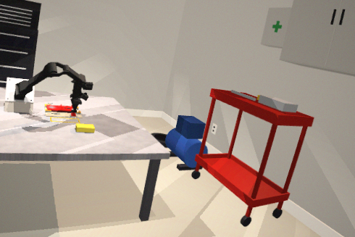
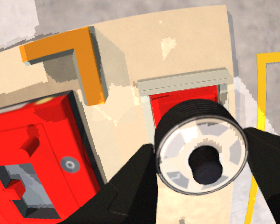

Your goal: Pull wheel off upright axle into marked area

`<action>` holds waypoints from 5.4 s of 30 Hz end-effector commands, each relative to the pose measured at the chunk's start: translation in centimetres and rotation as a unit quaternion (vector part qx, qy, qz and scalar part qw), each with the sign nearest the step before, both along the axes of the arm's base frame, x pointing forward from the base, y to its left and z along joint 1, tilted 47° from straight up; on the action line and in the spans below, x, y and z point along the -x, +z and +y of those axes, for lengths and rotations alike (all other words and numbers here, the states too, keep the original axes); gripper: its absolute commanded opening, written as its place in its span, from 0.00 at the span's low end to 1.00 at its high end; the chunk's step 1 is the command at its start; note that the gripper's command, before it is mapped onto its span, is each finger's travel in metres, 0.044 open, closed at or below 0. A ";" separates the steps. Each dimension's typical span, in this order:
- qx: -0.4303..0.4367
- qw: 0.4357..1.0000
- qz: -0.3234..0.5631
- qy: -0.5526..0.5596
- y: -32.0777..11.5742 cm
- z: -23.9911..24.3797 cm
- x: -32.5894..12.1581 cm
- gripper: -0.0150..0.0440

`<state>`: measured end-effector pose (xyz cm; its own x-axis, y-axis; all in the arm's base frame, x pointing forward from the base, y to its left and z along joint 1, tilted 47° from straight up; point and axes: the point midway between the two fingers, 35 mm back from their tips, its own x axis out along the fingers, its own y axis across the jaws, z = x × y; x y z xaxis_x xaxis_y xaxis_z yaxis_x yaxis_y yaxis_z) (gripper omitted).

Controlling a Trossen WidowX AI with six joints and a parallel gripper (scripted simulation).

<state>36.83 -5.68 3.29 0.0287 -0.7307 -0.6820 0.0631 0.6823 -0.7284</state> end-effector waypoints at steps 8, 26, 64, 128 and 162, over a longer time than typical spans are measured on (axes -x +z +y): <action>-0.001 1.000 -0.002 0.002 0.4 0.6 -0.1 0.25; -0.001 1.000 -0.002 0.002 0.8 1.0 -0.1 0.25; 0.000 1.000 -0.001 0.003 1.7 1.9 -0.1 0.25; 0.002 1.000 0.002 0.003 10.3 -0.8 6.8 0.25; 0.003 1.000 0.001 0.003 4.0 -8.3 7.0 0.25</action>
